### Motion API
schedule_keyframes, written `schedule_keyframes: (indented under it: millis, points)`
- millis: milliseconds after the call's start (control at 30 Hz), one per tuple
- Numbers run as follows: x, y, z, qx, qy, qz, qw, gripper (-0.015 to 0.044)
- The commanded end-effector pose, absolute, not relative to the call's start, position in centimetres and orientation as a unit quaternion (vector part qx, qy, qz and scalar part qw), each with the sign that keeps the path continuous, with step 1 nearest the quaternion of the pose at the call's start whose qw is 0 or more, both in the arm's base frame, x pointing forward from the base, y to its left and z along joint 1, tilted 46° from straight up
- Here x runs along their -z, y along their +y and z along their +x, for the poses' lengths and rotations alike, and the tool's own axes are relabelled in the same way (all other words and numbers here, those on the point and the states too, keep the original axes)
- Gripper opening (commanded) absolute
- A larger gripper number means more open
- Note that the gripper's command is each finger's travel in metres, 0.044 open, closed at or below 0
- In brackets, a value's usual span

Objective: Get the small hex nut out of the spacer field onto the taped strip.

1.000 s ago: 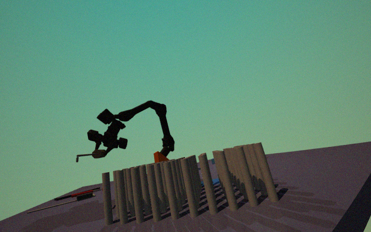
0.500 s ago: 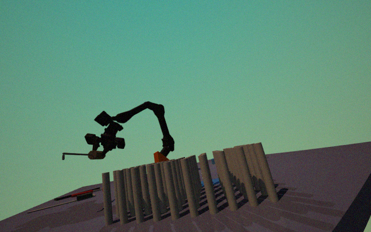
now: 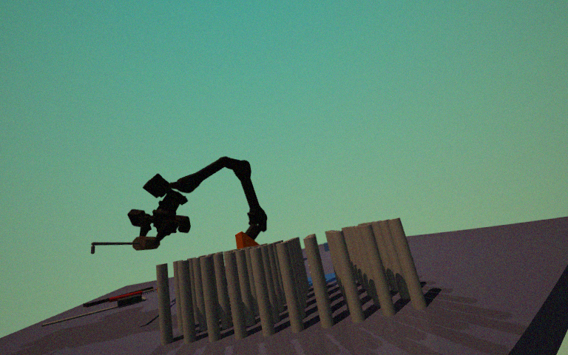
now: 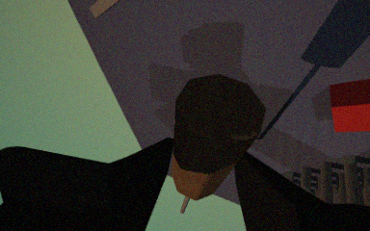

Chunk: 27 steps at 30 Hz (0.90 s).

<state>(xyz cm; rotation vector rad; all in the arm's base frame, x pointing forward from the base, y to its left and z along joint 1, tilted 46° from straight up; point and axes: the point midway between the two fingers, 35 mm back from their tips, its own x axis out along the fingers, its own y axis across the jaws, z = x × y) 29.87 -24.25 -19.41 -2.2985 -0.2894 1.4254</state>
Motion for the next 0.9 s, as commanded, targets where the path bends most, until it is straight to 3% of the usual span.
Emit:
schedule_keyframes:
  millis: [0, 867]
  points:
    - [19.9, -23.9, 30.0, -0.51, -0.104, -0.827, 0.211, 0.0]
    - [22.4, -21.8, 30.0, -0.51, -0.104, -0.827, 0.211, 0.0]
